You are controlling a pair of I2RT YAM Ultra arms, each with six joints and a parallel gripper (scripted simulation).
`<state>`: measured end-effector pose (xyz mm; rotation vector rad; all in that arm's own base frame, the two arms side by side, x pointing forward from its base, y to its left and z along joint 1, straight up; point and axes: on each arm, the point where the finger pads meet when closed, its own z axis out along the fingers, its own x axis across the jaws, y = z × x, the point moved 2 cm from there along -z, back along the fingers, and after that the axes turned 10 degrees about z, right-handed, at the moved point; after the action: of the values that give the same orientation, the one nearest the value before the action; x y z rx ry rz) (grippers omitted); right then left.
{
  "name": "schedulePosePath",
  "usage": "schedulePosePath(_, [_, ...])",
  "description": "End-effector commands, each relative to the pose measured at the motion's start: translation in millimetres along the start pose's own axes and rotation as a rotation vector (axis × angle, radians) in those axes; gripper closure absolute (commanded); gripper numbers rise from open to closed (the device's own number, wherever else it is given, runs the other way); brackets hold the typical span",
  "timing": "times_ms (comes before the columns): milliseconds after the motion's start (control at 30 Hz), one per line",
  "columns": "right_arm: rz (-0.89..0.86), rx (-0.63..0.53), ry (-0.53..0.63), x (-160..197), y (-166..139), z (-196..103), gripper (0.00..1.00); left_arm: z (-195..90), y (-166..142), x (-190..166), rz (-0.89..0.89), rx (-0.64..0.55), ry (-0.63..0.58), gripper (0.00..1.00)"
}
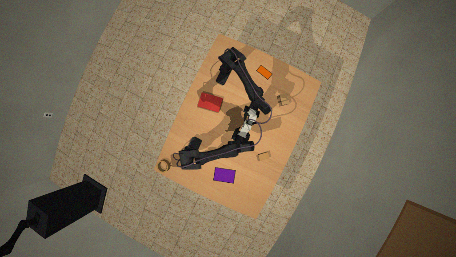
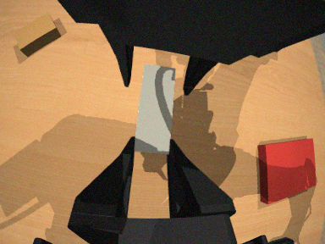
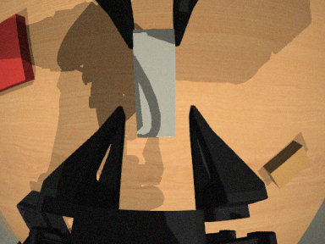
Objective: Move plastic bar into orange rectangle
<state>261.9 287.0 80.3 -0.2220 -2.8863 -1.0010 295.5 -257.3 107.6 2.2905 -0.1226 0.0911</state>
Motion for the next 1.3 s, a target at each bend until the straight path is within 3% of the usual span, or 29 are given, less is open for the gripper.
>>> schedulePosePath(0, [-0.042,-0.032,0.004,3,13,-17,0.43,3,18,6,0.039,-0.028,0.012,0.76])
schedulePosePath(433, [-0.049,-0.039,0.002,3,14,-86,0.43,3,18,6,0.039,-0.028,0.012,0.76])
schedulePosePath(733, [0.102,0.004,-0.173,10,16,-103,0.43,-11,6,9,-0.006,-0.027,0.093,0.76])
schedulePosePath(833, [0.154,-0.065,-0.312,27,32,-131,0.43,-32,-18,1,-0.076,-0.003,0.166,0.76])
schedulePosePath(1000, [0.217,-0.21,-0.441,63,46,-171,0.43,-72,-66,-27,-0.209,0.029,0.27,0.76])
schedulePosePath(1200, [0.281,-0.444,-0.511,107,53,-219,0.43,-116,-118,-63,-0.345,0.057,0.388,0.76])
schedulePosePath(1267, [0.281,-0.444,-0.511,107,53,-219,0.43,-116,-118,-63,-0.345,0.057,0.388,0.76])
